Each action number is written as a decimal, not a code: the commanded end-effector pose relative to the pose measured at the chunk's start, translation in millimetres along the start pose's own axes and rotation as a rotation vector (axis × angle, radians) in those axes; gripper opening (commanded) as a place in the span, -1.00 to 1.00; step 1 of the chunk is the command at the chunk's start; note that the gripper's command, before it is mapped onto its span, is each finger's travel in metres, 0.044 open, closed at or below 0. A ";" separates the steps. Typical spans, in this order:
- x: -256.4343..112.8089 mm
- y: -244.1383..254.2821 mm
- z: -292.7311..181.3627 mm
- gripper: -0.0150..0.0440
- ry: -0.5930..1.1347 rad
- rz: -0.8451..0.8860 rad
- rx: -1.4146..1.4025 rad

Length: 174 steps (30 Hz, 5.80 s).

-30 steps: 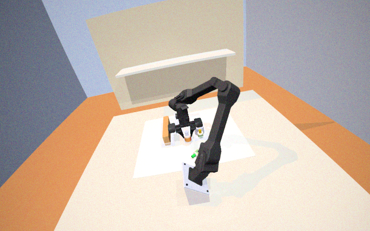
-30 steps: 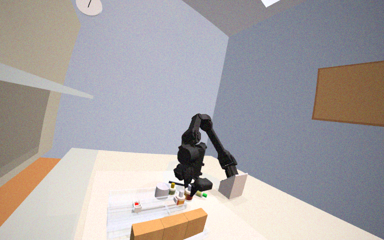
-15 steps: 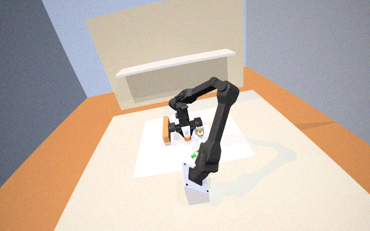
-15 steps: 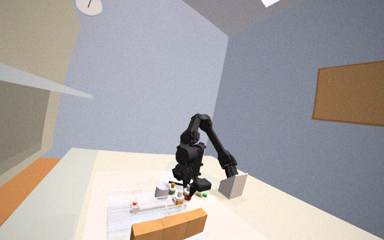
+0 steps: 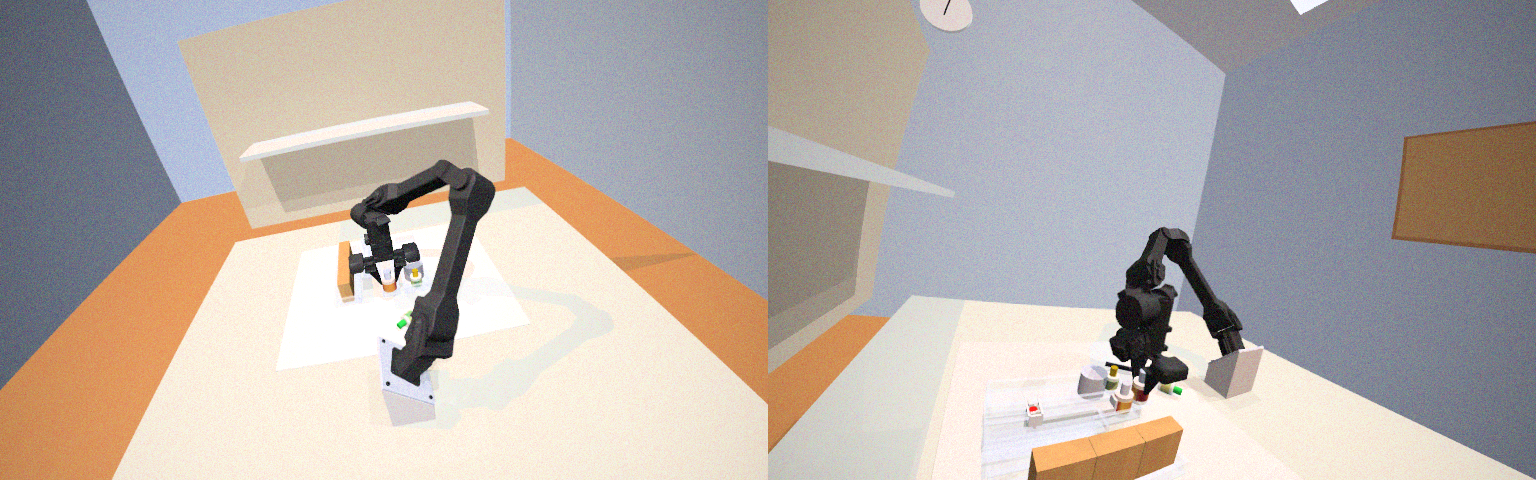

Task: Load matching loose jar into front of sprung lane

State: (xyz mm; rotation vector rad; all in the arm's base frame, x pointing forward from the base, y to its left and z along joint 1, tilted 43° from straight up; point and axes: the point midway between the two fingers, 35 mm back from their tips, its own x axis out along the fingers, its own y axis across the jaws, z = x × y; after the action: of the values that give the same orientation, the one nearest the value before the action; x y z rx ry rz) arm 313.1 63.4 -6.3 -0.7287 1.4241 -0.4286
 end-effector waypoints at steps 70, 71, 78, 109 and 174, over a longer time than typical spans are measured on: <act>-7.1 -5.1 34.4 -0.49 -0.023 0.000 0.017; -7.0 -5.1 34.4 -0.49 -0.023 0.000 0.017; -7.0 -5.1 34.4 -0.49 -0.023 0.000 0.017; -6.0 -5.1 34.4 -0.49 -0.023 0.000 0.018; 4.1 -5.2 38.0 -0.49 -0.023 0.000 0.018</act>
State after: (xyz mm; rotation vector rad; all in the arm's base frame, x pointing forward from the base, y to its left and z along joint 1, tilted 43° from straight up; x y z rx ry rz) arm 345.9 67.6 -6.0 -0.7250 1.4182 -0.4208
